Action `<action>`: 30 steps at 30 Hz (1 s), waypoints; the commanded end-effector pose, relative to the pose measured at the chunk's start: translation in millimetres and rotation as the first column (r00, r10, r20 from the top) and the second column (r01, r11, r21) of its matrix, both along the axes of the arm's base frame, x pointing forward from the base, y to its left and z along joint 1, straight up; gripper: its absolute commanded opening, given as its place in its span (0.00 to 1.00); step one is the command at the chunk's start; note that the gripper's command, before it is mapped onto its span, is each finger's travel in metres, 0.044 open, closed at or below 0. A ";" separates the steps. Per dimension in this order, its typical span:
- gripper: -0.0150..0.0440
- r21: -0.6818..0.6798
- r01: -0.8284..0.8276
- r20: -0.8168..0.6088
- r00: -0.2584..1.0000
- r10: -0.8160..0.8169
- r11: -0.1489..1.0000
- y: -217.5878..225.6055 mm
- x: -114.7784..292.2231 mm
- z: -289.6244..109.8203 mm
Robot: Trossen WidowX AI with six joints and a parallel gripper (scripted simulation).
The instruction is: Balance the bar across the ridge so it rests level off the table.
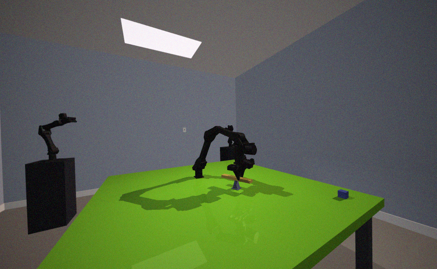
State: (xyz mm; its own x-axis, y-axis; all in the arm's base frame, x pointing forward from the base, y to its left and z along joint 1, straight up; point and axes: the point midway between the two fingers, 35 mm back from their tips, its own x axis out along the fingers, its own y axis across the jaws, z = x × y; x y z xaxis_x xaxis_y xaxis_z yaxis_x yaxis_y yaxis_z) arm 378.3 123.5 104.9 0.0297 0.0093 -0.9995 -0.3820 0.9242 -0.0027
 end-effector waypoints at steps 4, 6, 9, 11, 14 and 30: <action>0.25 0.000 0.000 0.000 1.000 0.000 1.000 0.0 0.0 0.0; 0.25 0.000 0.000 0.000 1.000 0.000 1.000 0.0 0.0 0.0; 0.25 0.000 0.000 0.000 1.000 0.000 1.000 0.0 0.0 0.0; 0.25 0.000 0.000 0.000 1.000 0.000 1.000 0.0 0.0 0.0; 0.25 0.000 0.000 0.000 1.000 0.000 1.000 0.0 0.0 0.0; 0.34 0.000 0.000 0.000 1.000 0.000 1.000 0.0 0.0 0.0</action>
